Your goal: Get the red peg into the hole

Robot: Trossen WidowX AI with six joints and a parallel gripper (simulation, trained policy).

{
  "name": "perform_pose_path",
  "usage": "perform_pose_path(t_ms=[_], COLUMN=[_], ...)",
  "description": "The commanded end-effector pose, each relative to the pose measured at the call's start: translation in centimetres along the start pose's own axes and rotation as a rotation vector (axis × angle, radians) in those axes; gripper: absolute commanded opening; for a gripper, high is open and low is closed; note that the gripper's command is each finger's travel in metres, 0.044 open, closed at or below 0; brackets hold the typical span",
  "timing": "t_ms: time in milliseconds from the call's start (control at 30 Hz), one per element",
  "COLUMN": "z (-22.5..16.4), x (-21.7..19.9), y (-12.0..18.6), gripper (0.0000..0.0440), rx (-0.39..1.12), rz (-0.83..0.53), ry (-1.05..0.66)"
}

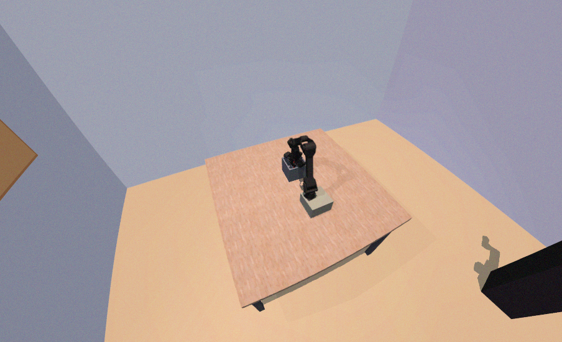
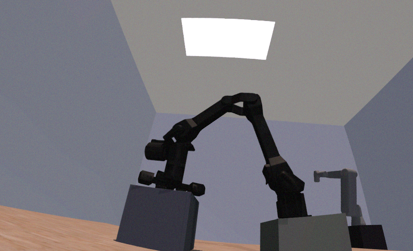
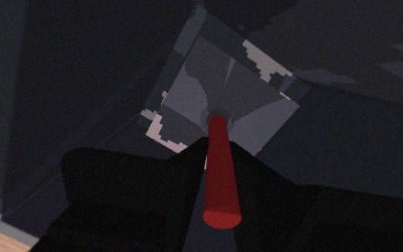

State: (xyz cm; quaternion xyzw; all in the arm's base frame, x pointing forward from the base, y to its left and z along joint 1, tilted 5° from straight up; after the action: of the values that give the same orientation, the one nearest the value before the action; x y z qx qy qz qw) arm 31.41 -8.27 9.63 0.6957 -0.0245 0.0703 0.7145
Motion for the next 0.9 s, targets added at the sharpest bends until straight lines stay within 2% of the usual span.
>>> perform_pose_path(t_ms=[0,167,267,433,867], z=[0.2,0.2,0.1,0.5,1.8], x=[0.1,0.2,0.2,0.5,1.2], y=[-0.7,-1.2,-1.0,-0.2,2.4], gripper=[0.0014,0.0112,0.0120,0.0165,0.0200], rx=[-0.002,0.009,0.035,0.086,0.205], rz=[-0.014,-0.041,-0.047,-0.043,-0.008], ry=[0.015,0.034,0.033,0.015,-0.033])
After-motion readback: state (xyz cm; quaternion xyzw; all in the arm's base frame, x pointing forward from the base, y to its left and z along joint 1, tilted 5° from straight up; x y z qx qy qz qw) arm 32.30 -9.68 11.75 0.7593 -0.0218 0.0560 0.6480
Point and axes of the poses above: the point midway between the two fingers, 35 mm back from their tips, its own y axis back along the fingers, its own x axis across the jaws, z = x × y, the point moved 4 cm from there along y, back along the fingers, and after that the axes turned 9 degrees about -y, right-handed, at the moved point
